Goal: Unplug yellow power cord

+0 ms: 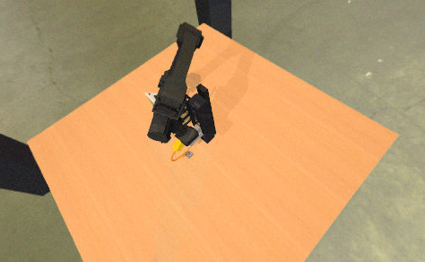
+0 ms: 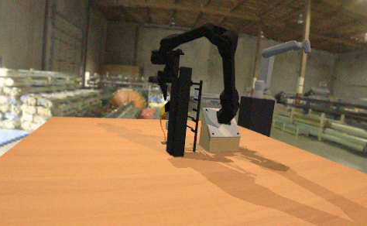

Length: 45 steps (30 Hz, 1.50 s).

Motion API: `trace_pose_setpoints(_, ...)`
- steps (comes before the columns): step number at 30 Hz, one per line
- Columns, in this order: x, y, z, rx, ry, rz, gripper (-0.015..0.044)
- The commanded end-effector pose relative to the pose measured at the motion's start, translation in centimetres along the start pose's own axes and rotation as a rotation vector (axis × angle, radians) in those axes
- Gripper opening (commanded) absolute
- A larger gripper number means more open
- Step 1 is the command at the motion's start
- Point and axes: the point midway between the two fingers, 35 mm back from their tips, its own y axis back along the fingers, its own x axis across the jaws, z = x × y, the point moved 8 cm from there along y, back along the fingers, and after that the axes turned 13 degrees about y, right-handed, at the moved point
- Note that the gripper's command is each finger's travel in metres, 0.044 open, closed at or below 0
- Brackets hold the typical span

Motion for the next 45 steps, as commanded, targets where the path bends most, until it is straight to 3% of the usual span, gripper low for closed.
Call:
trace_pose_setpoints(1, 0.1, -0.1, -0.9, 0.003, -0.004, 0.002, 0.016)
trace_pose_setpoints(21, 0.2, -1.3, -1.0, 0.004, -0.003, 0.002, 0.016)
trace_pose_setpoints(23, 0.1, -1.0, -0.9, 0.0, 0.002, 0.0, 0.0107)
trace_pose_setpoints(33, 0.1, -1.0, -0.9, 0.0, 0.002, 0.0, 0.0041)
trace_pose_setpoints(35, 0.1, -1.0, -0.8, 0.0, 0.002, 0.0, 0.0)
trace_pose_setpoints(39, 0.1, -1.0, -0.4, 0.0, 0.001, 0.0, 0.0)
trace_pose_setpoints(45, 0.2, -1.0, -0.7, 0.003, -0.003, 0.002, 0.0157)
